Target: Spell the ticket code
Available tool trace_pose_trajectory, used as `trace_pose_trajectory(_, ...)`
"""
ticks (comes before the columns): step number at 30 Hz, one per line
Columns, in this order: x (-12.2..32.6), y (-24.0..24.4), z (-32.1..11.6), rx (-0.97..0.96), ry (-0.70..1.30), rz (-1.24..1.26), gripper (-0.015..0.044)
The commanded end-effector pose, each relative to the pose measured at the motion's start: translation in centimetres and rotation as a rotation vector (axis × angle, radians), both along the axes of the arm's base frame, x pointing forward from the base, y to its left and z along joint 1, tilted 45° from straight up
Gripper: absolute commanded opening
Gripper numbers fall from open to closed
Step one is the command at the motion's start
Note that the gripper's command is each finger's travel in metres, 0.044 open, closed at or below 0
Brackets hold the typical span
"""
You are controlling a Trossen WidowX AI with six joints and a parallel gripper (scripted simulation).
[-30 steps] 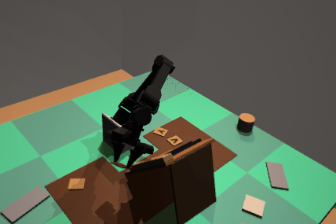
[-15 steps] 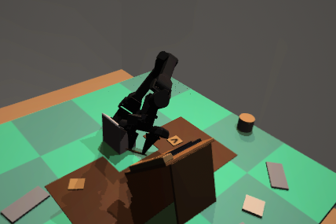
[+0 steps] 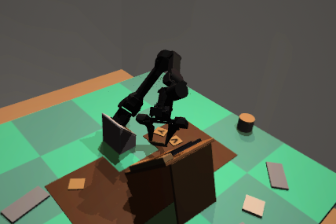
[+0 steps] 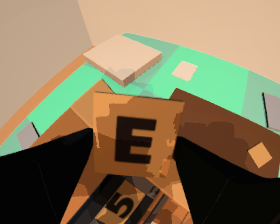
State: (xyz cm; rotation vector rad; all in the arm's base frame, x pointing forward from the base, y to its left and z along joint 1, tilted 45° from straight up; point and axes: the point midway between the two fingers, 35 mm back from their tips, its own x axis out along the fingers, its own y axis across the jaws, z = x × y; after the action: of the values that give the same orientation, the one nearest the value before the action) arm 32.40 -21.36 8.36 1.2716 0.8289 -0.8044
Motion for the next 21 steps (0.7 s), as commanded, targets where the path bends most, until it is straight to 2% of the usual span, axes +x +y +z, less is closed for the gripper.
trace_pose_trajectory(1,0.8,0.8,1.2,-0.037,-0.036,0.064,0.0)
trace_pose_trajectory(9,2.0,3.4,3.7,-0.079,-0.107,0.165,0.0)
trace_pose_trajectory(21,3.2,11.2,9.3,-0.144,-0.287,0.401,0.0)
